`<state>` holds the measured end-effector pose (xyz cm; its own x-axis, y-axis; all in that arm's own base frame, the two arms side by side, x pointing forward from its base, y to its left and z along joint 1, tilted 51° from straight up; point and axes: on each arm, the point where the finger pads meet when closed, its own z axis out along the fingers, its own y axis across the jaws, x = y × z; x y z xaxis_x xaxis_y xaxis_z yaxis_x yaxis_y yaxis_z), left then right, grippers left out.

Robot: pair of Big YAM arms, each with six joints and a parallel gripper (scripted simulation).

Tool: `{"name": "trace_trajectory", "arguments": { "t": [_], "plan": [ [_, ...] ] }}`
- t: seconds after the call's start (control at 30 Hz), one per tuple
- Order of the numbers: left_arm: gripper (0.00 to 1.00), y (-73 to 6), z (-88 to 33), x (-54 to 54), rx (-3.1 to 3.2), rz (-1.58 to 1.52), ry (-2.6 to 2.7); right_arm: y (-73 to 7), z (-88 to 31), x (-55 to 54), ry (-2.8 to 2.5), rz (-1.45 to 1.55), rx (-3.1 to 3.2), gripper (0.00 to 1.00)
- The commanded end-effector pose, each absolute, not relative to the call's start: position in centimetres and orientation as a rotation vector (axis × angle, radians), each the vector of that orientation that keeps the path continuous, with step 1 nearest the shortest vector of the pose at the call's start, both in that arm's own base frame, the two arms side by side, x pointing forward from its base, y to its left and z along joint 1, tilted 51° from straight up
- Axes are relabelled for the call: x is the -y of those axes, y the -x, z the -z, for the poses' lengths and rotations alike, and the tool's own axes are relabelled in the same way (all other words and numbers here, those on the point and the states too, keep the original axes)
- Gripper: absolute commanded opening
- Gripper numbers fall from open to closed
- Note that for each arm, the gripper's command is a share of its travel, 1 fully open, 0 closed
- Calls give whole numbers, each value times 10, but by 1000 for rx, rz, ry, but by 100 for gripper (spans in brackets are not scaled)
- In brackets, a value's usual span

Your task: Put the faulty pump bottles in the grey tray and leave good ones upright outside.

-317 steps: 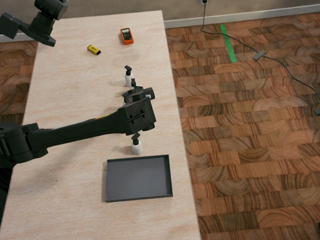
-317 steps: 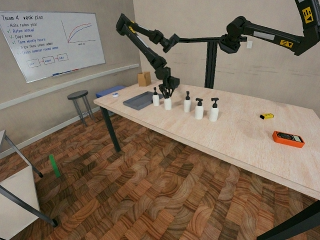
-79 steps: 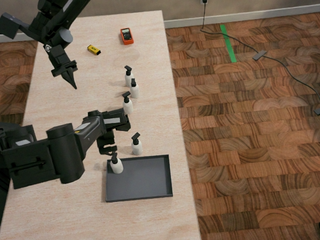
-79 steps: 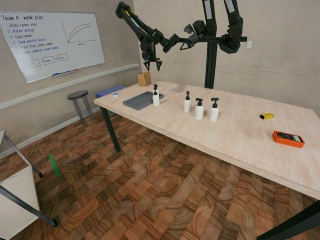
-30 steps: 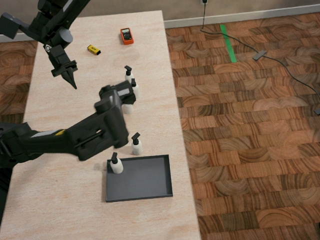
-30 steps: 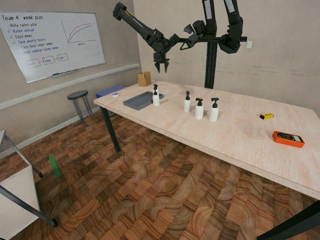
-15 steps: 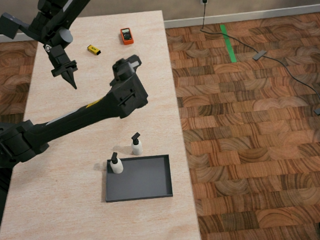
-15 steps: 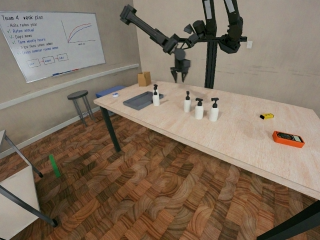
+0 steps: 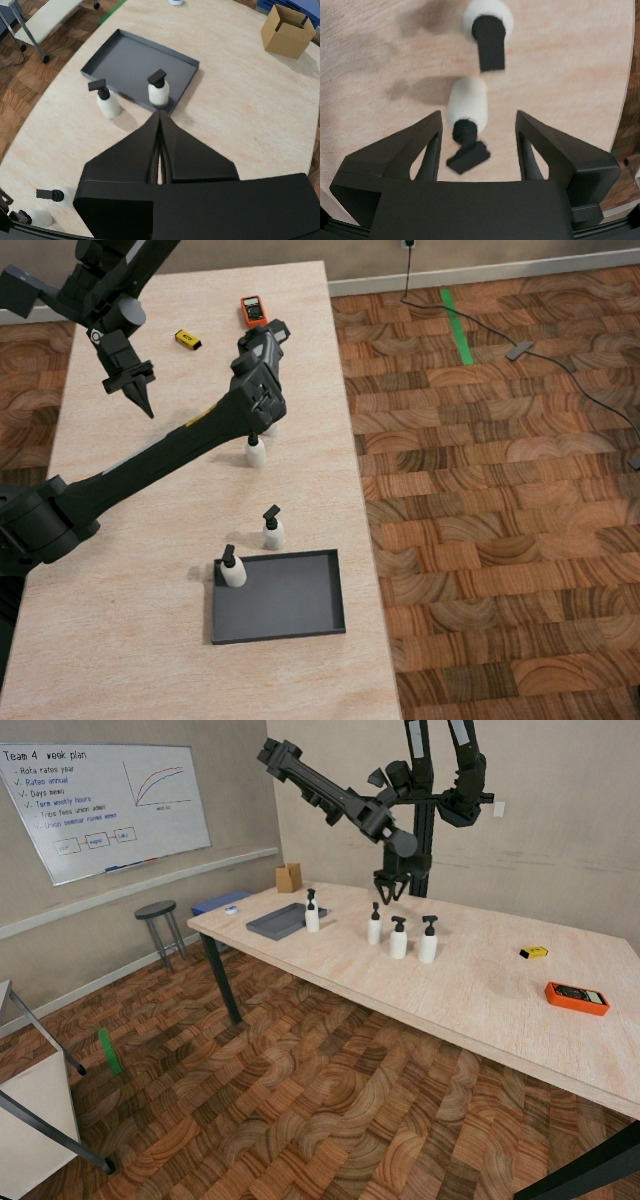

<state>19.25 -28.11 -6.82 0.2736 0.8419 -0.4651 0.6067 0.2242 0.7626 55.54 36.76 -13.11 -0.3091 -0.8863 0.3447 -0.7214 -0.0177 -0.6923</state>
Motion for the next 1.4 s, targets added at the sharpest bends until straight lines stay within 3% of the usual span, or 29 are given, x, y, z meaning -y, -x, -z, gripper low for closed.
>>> {"name": "trace_trajectory", "arguments": {
  "t": [0.0,1.37],
  "plan": [
    [0,-192,65,287,-1405,-261,-1464,-553,132,-408,1846,1252,-1956,51],
    [0,-192,65,287,-1405,-261,-1464,-605,163,-395,1810,1250,-1991,51]
  ]
}}
